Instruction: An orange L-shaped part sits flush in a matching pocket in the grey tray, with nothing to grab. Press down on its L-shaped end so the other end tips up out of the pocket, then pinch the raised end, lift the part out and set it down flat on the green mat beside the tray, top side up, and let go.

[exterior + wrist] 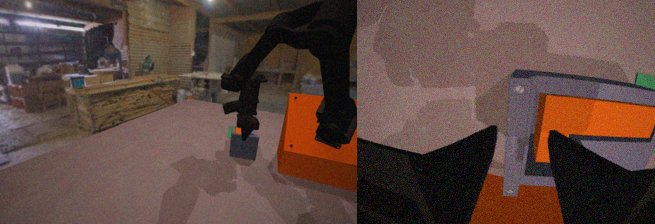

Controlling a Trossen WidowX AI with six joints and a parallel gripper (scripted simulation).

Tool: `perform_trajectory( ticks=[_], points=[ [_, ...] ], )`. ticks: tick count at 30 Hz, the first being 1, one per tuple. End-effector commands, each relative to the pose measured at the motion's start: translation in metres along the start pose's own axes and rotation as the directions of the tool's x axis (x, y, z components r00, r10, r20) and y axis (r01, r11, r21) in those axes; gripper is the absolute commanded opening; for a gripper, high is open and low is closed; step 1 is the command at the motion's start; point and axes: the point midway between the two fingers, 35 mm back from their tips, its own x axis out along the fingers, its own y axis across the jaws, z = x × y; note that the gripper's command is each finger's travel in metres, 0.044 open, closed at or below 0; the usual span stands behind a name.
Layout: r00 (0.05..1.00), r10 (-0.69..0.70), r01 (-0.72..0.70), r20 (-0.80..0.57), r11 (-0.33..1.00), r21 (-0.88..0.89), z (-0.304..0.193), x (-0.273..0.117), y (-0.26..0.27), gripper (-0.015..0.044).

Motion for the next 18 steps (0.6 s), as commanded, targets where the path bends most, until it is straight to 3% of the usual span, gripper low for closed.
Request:
perform_trajectory(
  ticks=[1, 18],
  points=[
    [1.0, 0.007, -0.007, 0.004, 1.0, 0.009, -0.002, 0.004, 0.001, 0.018],
    [1.0, 0.007, -0.007, 0.004, 1.0, 0.009, -0.001, 0.026, 0.001, 0.018]
  ],
)
